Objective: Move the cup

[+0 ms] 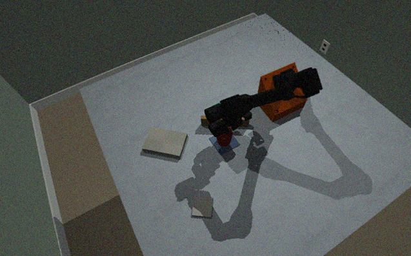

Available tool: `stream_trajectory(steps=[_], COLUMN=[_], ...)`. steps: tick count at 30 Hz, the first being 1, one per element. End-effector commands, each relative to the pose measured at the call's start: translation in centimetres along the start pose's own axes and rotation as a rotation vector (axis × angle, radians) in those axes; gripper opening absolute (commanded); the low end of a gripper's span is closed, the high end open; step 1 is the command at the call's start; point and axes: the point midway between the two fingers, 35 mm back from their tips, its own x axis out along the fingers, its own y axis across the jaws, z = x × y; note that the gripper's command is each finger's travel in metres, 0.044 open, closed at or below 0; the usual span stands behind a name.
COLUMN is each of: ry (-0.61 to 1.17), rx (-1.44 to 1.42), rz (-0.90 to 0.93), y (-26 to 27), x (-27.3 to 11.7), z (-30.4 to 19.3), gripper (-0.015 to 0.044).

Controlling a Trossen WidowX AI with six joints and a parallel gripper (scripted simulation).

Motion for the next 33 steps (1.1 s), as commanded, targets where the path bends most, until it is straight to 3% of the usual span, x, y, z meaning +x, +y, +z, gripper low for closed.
stream_trajectory(steps=[1,14,15,33], ry=[0.004,0.007,0.003,0.003], rx=[0.005,0.006,0.0,0.0], rz=[0.001,0.001,-0.002,-0.002], y=[-0.1,-0.2,-0.2,-0.2], x=[0.6,2.2,2.1,2.1], z=[0.0,-0.2,-0.2,-0.2], gripper=[0.0148,0.0148,0.0122,0.0002])
